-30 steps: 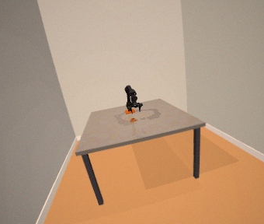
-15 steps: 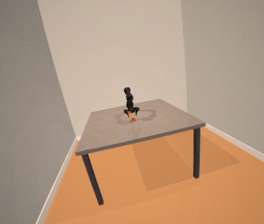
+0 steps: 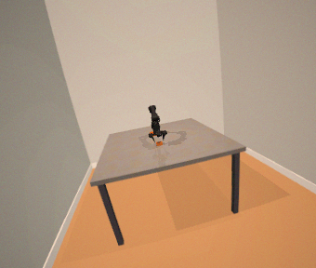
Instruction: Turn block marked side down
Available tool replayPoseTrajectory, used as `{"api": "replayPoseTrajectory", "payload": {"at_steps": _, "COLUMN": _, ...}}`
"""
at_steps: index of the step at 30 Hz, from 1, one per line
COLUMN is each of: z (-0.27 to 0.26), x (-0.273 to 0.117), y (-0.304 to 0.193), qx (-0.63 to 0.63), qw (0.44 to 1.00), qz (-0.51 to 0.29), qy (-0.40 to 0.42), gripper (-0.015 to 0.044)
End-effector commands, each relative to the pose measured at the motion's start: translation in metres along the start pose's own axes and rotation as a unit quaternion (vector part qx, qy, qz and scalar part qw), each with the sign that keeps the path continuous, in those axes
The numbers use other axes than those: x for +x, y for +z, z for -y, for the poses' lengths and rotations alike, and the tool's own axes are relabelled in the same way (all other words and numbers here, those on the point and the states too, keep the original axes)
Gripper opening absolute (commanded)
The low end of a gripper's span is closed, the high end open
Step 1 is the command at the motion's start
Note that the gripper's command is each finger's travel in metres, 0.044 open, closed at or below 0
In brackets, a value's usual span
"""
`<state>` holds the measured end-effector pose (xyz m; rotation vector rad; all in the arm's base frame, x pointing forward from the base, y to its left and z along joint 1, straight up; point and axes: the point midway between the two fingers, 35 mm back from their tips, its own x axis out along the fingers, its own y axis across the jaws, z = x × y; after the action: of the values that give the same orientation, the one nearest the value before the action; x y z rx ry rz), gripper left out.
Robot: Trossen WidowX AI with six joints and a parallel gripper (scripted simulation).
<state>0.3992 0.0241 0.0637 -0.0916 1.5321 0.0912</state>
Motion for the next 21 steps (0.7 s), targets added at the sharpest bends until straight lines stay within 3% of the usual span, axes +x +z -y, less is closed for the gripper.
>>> {"api": "replayPoseTrajectory", "payload": {"at_steps": 1, "z": 0.001, "x": 0.008, "y": -0.001, "qx": -0.002, "qw": 1.000, "qz": -0.002, "qy": -0.002, "gripper": 0.0440}}
{"api": "replayPoseTrajectory", "payload": {"at_steps": 13, "z": 0.001, "x": 0.025, "y": -0.001, "qx": -0.002, "qw": 1.000, "qz": -0.002, "qy": -0.002, "gripper": 0.0440}}
{"api": "replayPoseTrajectory", "payload": {"at_steps": 19, "z": 0.001, "x": 0.025, "y": -0.001, "qx": -0.002, "qw": 1.000, "qz": -0.002, "qy": -0.002, "gripper": 0.0282}}
{"api": "replayPoseTrajectory", "payload": {"at_steps": 21, "z": 0.001, "x": 0.025, "y": -0.001, "qx": -0.002, "qw": 1.000, "qz": -0.002, "qy": -0.002, "gripper": 0.0269}}
